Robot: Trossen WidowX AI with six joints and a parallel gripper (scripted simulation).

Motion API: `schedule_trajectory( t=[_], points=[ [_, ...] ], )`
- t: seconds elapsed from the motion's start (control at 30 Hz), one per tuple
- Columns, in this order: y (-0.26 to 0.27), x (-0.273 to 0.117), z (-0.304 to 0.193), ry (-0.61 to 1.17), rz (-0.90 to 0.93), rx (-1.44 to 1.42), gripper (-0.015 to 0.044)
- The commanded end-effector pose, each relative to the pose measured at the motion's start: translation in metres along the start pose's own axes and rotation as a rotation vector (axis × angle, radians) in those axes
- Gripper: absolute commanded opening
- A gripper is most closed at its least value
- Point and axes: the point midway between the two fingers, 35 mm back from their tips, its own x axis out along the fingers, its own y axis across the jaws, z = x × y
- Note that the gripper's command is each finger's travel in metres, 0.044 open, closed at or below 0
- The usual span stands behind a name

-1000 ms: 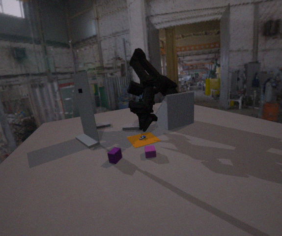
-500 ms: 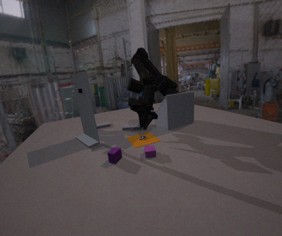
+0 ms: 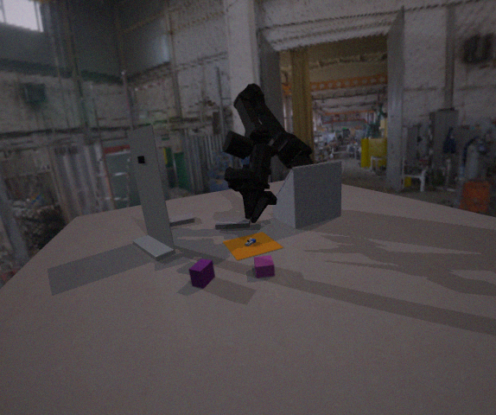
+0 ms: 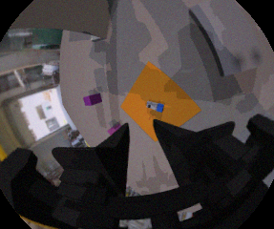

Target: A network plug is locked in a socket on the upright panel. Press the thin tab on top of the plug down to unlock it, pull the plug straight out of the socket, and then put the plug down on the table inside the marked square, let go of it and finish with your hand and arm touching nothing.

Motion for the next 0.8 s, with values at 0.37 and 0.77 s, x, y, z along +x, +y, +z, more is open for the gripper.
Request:
schedule_trajectory(
  t=[0.37,0.77],
  points=[
    [0.012,-0.013,0.002,-0.005,0.006,0.004,0.0156],
    [0.018,-0.025,0.001,-0.006,0.006,0.004,0.0156]
  ],
)
